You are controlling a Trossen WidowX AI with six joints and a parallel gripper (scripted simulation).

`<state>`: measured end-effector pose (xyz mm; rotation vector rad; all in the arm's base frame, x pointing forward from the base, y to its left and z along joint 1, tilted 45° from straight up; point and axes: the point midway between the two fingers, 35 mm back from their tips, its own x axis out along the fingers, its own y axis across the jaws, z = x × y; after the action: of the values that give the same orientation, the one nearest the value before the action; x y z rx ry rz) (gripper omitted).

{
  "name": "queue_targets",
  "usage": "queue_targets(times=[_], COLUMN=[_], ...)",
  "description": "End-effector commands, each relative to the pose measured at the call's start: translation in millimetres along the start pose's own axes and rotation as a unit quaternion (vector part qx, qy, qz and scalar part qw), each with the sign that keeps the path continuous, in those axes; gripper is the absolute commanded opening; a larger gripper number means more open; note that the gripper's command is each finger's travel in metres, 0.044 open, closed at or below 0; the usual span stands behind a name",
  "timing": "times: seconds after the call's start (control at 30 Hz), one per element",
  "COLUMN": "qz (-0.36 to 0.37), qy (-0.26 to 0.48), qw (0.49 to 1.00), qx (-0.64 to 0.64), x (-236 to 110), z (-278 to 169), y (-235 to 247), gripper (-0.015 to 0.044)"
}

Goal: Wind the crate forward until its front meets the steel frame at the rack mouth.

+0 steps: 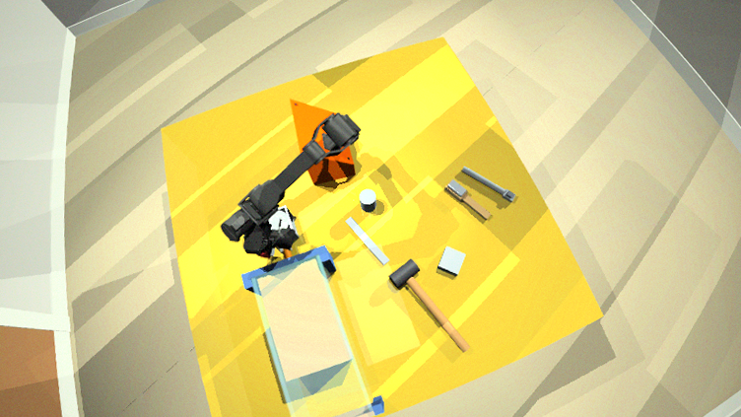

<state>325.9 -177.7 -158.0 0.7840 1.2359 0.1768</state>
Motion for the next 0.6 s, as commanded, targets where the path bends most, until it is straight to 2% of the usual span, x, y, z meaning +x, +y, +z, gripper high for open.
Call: queue_targets(times=[0.0, 0.37, 0.43, 0.57], qz=[0.017, 0.017, 0.001, 0.001], qy=[0.007, 0.008, -0.002, -0.001], qw=[1.000, 1.000, 1.000, 1.000], qx=[0.002, 0.002, -0.002, -0.003], x=[1, -1, -1, -1], z=[-5, -8, -2, -2], y=[19, 31, 15, 15], gripper=[0.0000, 0.0000, 0.0000, 0.0105])
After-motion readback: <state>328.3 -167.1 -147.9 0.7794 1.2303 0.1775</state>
